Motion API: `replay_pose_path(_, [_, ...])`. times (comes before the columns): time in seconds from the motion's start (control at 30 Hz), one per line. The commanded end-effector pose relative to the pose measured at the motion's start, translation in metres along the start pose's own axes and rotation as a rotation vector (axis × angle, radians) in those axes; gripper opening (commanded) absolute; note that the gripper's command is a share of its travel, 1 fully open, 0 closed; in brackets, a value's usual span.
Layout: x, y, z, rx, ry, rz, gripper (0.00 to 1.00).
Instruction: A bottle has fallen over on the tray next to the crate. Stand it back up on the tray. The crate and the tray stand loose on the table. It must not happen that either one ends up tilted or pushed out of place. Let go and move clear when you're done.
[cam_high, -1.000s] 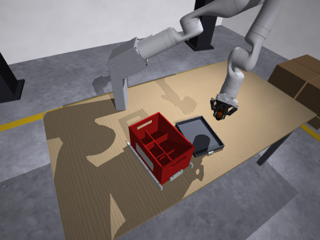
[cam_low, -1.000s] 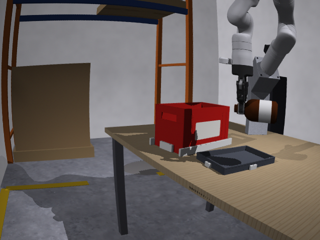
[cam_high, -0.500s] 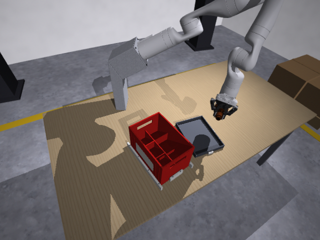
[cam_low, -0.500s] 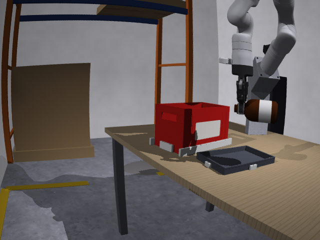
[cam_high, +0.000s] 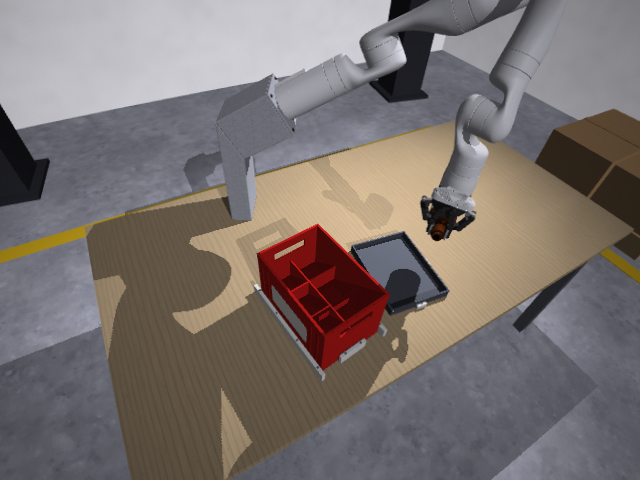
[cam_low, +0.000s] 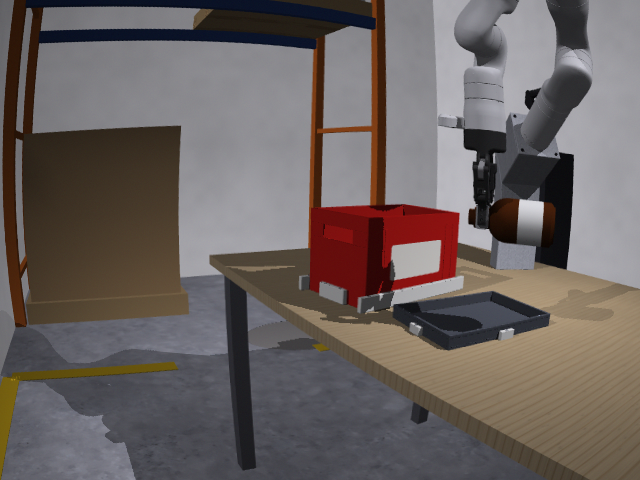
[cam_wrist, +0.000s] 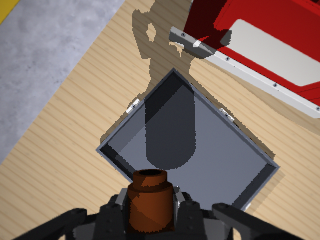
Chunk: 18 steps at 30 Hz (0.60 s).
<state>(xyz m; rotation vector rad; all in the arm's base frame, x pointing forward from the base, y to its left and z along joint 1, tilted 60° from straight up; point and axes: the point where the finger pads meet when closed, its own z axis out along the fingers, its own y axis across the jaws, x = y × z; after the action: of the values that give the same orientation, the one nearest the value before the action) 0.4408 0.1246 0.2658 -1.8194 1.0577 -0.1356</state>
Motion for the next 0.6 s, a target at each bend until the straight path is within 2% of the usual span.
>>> replay_pose_path(0.0, [0.0004, -0.0001, -0.0003, 0.000, 0.001, 0.001, 0.00])
replay_pose_path(0.57, [0.0004, -0.0001, -0.0003, 0.001, 0.001, 0.142, 0.00])
